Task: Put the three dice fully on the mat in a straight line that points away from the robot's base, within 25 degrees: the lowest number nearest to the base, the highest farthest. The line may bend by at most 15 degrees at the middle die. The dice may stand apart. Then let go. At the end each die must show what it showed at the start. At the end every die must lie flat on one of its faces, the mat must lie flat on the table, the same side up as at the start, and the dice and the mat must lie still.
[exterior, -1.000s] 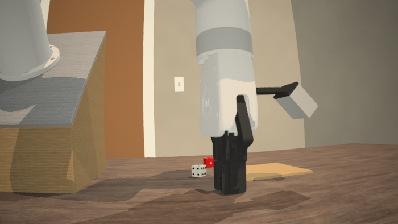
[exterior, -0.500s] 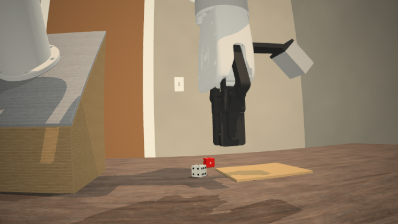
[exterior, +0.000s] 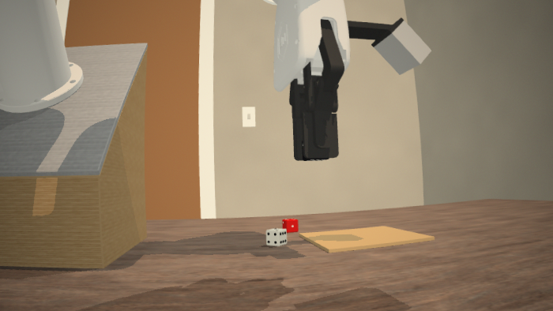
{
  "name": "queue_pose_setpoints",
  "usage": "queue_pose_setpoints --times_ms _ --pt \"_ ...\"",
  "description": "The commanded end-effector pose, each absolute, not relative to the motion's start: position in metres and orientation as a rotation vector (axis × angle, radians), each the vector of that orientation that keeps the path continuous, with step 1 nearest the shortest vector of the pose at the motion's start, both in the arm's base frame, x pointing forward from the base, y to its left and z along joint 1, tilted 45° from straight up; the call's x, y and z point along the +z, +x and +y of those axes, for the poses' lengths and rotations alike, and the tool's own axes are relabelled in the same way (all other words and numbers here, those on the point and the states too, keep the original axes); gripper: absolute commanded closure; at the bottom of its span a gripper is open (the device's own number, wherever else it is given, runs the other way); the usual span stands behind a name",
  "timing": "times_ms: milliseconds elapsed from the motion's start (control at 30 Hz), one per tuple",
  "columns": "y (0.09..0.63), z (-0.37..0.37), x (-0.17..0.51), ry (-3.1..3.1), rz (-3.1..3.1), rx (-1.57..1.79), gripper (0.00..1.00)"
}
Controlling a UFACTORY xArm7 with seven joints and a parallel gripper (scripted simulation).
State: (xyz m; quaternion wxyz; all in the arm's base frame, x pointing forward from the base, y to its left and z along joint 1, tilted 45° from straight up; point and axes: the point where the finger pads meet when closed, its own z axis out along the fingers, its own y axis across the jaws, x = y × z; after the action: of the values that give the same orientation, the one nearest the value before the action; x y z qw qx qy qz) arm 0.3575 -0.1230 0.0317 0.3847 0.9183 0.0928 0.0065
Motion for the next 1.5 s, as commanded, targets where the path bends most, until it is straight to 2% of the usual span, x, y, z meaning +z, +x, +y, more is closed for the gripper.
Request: queue_pose_setpoints --times_ms 0,133,233,300,467,1467 --pt "0.359 -0.121 0.032 2.341 0.239 0.022 0.85" --pt "0.379 -0.086 0.002 2.339 0.193 0.045 0.85" --pt "0.379 -0.086 0.002 2.339 0.193 0.045 0.85" --pt "0.39 -0.045 -0.035 2.345 0.145 0.064 0.85" --pt "0.391 -0.023 -0.056 2.351 0.12 0.072 0.85" --pt "0.394 -0.049 -0.085 2.351 0.119 0.072 0.85"
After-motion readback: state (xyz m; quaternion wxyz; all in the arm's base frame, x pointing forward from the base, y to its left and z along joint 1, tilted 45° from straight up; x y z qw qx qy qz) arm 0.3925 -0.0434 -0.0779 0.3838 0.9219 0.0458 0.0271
